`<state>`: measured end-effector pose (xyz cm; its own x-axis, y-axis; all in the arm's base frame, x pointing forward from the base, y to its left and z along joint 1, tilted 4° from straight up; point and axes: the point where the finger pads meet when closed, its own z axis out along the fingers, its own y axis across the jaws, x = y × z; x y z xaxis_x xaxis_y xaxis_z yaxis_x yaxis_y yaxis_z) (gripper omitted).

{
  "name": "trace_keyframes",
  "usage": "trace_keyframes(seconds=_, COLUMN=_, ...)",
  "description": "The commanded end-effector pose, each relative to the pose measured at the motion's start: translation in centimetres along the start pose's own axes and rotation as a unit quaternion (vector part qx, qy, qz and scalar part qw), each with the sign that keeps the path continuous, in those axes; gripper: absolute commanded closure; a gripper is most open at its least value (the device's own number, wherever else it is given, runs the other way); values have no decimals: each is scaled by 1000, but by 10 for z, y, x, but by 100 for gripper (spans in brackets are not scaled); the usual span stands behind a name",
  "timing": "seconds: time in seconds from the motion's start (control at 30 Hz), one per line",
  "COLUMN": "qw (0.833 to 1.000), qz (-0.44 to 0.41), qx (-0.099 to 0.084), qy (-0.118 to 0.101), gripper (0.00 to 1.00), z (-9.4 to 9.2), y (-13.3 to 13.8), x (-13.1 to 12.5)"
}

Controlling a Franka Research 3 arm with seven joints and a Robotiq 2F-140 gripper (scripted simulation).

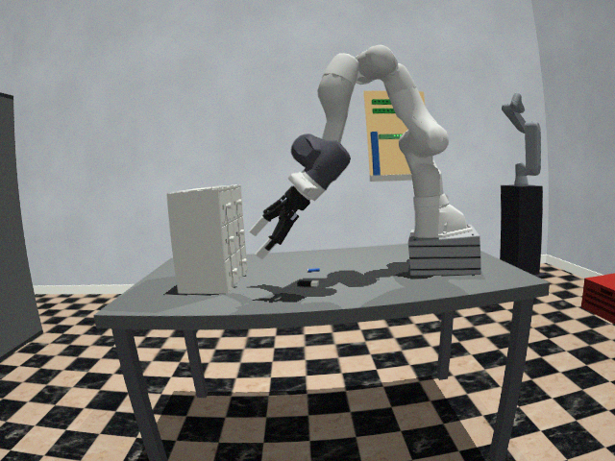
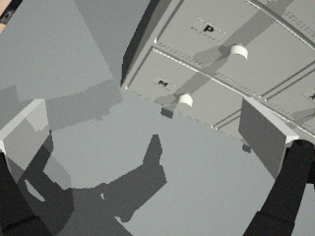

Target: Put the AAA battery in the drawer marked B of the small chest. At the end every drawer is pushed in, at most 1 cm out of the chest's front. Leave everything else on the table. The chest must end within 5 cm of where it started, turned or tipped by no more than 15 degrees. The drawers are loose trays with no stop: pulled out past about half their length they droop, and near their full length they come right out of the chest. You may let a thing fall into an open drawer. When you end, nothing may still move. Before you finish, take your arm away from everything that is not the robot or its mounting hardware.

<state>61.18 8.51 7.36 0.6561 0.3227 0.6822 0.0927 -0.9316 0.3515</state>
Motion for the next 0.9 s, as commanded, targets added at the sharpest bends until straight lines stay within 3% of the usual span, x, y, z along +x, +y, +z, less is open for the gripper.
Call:
trace_keyframes(seconds=0.0, qw=990, qz=101, qx=-19, qy=94, gripper=0, z=7, y=15, x=4)
trace_keyframes(seconds=0.47, qw=970, qz=171, qx=-38, qy=171, gripper=0, z=23, y=8, x=-11)
trace_keyframes(seconds=0.53, qw=970, qz=171, qx=-38, qy=171, gripper=0, z=23, y=8, x=-11)
trace_keyframes(seconds=0.67, qw=954, qz=217, qx=-41, qy=202, gripper=0, z=25, y=7, x=-13)
trace_keyframes(seconds=0.87, qw=954, qz=217, qx=-41, qy=202, gripper=0, z=25, y=7, x=-13)
